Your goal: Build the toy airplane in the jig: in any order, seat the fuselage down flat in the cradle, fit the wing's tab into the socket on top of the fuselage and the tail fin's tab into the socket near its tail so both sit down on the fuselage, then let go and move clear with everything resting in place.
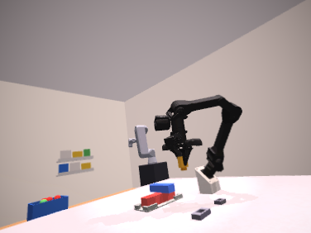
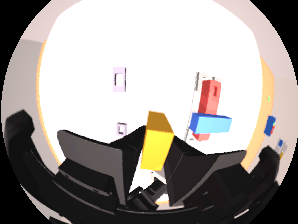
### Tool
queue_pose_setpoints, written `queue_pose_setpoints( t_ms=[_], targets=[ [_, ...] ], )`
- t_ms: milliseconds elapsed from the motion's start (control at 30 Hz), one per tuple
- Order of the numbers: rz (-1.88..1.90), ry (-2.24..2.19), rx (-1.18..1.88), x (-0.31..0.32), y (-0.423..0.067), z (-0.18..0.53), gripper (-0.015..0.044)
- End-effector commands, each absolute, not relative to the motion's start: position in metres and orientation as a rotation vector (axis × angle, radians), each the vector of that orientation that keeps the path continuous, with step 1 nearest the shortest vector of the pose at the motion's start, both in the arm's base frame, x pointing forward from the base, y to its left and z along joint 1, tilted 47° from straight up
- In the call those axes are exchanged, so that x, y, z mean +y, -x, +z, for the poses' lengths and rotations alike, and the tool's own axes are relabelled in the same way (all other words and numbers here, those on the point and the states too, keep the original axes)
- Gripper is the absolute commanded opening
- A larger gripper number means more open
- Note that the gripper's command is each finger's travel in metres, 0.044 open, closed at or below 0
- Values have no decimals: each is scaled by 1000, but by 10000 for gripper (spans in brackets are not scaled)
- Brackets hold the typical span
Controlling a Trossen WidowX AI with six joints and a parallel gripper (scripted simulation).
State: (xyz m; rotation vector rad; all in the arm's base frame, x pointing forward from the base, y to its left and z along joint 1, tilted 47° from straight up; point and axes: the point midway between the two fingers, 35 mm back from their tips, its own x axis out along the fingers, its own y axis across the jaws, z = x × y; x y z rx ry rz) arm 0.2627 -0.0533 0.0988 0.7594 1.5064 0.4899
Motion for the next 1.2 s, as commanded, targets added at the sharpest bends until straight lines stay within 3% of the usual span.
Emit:
queue_pose_setpoints(
  t_ms=[0,1167],
  targets=[
    [492,-751,1503,-60,-269,91,0],
    [539,-719,1499,-109,-305,5,0]
  ],
)
